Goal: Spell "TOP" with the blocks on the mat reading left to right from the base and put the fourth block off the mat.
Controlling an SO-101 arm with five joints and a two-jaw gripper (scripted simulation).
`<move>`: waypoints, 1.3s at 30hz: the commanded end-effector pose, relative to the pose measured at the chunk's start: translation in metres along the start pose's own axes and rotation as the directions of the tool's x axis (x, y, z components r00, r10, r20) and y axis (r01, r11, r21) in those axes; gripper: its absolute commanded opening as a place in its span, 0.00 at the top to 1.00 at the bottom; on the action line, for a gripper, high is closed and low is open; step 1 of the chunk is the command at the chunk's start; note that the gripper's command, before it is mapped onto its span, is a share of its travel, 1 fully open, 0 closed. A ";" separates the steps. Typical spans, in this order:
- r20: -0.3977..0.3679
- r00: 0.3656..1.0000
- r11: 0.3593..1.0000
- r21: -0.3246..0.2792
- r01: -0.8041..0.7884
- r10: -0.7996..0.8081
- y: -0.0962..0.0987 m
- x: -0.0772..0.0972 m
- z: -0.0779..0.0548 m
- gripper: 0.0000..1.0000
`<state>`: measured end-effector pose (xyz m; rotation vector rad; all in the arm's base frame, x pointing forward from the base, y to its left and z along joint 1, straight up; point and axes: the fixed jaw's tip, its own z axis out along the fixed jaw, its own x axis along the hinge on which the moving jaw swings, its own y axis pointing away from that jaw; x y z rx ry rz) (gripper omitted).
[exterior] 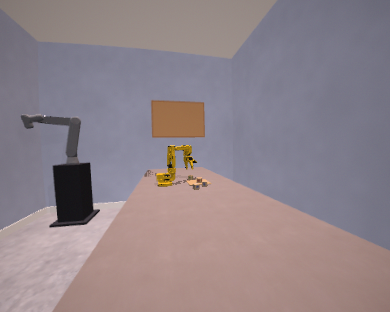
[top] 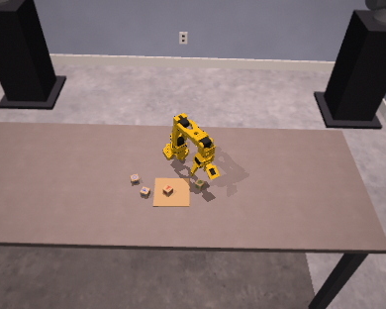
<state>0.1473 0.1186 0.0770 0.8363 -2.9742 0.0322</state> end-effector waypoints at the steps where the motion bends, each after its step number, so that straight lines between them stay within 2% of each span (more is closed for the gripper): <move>1: 0.098 0.995 1.000 -0.010 -0.002 0.003 0.002 -0.009 -0.015 0.65; 6: 0.101 0.993 0.998 -0.014 -0.056 0.058 -0.009 -0.011 -0.015 0.65; 9: 0.104 0.985 0.991 -0.018 -0.136 0.137 -0.025 -0.012 -0.016 0.65; 14: 0.109 0.941 0.947 -0.029 -0.320 0.321 -0.063 -0.011 -0.016 0.65; 16: 0.109 0.941 0.947 -0.029 -0.320 0.321 -0.063 -0.011 -0.016 0.65; 21: 0.113 0.863 0.870 -0.039 -0.492 0.493 -0.101 -0.002 -0.017 0.65; 25: 0.114 0.809 0.817 -0.044 -0.575 0.576 -0.120 0.006 -0.017 0.65; 29: 0.115 0.788 0.796 -0.045 -0.604 0.605 -0.127 0.009 -0.017 0.65; 39: 0.115 0.787 0.794 -0.046 -0.606 0.606 -0.128 0.009 -0.017 0.65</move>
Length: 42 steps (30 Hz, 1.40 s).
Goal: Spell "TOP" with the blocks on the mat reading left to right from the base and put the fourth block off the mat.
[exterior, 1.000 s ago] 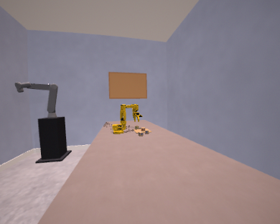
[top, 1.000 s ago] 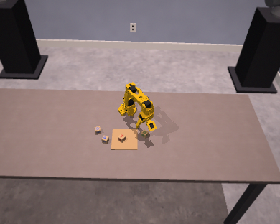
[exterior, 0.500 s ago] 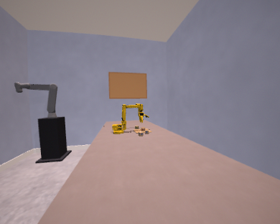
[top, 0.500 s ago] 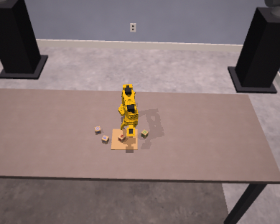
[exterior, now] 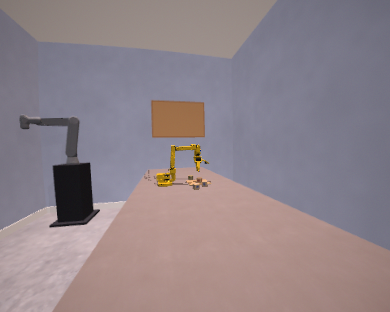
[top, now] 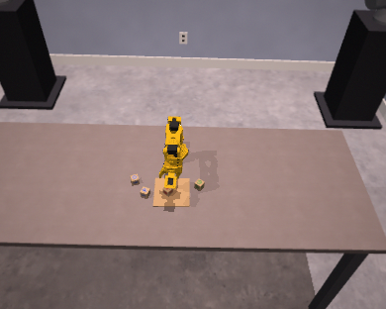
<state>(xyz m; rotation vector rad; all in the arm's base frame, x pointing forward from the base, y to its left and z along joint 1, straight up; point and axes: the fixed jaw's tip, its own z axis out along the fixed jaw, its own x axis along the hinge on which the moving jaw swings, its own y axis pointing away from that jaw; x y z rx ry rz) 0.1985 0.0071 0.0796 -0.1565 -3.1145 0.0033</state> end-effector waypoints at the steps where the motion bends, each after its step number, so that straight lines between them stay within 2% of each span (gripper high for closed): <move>1: 0.097 0.995 1.000 -0.010 -0.004 0.005 -0.001 -0.008 -0.016 0.65; 14: 0.100 0.995 1.000 -0.011 -0.025 0.026 -0.005 -0.011 -0.016 0.65; 17: 0.113 0.986 0.993 -0.014 -0.121 0.121 -0.026 -0.021 -0.015 0.65; 22: 0.139 0.937 0.946 -0.021 -0.322 0.322 -0.077 -0.035 -0.012 0.65; 24: 0.144 0.923 0.934 -0.022 -0.358 0.357 -0.087 -0.036 -0.012 0.65; 42: 0.145 0.920 0.931 -0.022 -0.364 0.364 -0.089 -0.036 -0.012 0.65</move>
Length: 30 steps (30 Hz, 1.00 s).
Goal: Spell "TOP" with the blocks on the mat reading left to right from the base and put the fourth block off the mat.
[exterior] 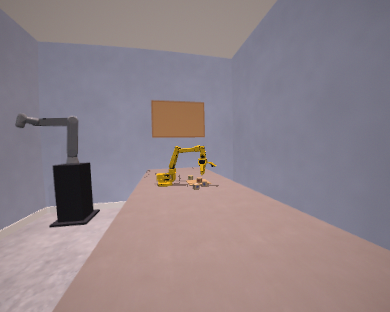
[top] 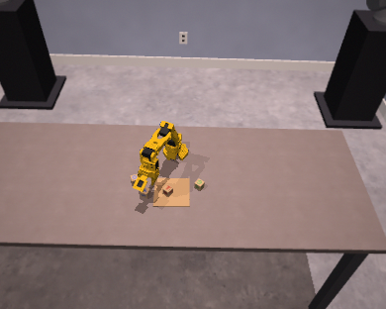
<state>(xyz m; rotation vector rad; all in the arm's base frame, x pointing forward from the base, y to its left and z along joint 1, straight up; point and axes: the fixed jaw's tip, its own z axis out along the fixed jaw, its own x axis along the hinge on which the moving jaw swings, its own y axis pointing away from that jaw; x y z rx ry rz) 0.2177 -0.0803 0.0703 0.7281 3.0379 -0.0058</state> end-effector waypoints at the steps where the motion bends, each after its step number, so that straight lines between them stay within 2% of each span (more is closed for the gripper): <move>1: 0.107 0.994 1.000 -0.010 -0.003 0.005 -0.001 -0.010 -0.020 0.65; 6: 0.104 0.994 1.000 -0.009 -0.023 0.024 -0.005 -0.009 -0.020 0.65; 13: 0.070 0.962 0.964 -0.002 -0.266 0.265 -0.060 0.008 -0.021 0.65; 16: 0.061 0.943 0.945 -0.001 -0.327 0.326 -0.073 0.015 -0.021 0.65; 30: 0.060 0.941 0.943 0.000 -0.333 0.332 -0.074 0.015 -0.021 0.65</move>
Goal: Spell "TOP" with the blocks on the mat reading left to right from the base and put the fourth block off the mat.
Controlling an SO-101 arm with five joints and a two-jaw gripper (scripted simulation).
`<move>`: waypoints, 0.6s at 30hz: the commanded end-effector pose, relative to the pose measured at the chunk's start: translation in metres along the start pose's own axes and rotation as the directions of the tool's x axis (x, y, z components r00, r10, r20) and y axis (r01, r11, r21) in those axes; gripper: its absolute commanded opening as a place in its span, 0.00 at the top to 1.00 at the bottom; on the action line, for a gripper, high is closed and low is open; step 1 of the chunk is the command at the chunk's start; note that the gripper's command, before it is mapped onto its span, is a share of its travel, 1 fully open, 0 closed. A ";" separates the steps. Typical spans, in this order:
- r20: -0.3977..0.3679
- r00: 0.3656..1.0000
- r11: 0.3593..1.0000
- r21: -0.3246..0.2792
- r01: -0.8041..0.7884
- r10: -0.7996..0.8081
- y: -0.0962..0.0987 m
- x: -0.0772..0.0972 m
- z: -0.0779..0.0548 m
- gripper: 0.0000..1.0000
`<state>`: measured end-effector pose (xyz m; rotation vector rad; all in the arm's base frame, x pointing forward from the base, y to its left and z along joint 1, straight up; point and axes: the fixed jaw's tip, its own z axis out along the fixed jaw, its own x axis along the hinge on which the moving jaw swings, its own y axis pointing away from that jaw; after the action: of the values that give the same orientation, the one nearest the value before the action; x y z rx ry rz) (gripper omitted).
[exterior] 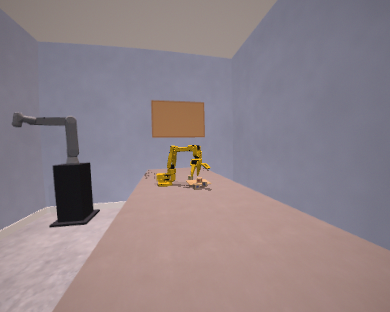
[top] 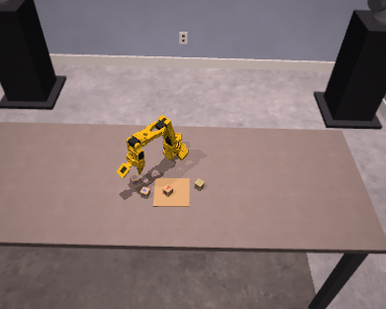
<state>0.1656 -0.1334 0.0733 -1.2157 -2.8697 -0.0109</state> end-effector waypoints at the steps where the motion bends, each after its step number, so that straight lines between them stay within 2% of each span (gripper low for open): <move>1: 0.102 0.995 1.000 -0.010 -0.008 0.009 -0.001 -0.007 -0.018 0.65; 11: 0.112 0.994 1.000 -0.011 -0.008 0.009 -0.001 -0.007 -0.020 0.65; 14: 0.145 0.989 1.000 -0.014 -0.008 0.010 -0.001 -0.008 -0.026 0.65; 18: 0.231 0.973 1.000 -0.022 -0.006 0.011 -0.001 -0.008 -0.043 0.65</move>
<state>0.1671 -0.1350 0.0872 -1.2446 -2.9341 0.0254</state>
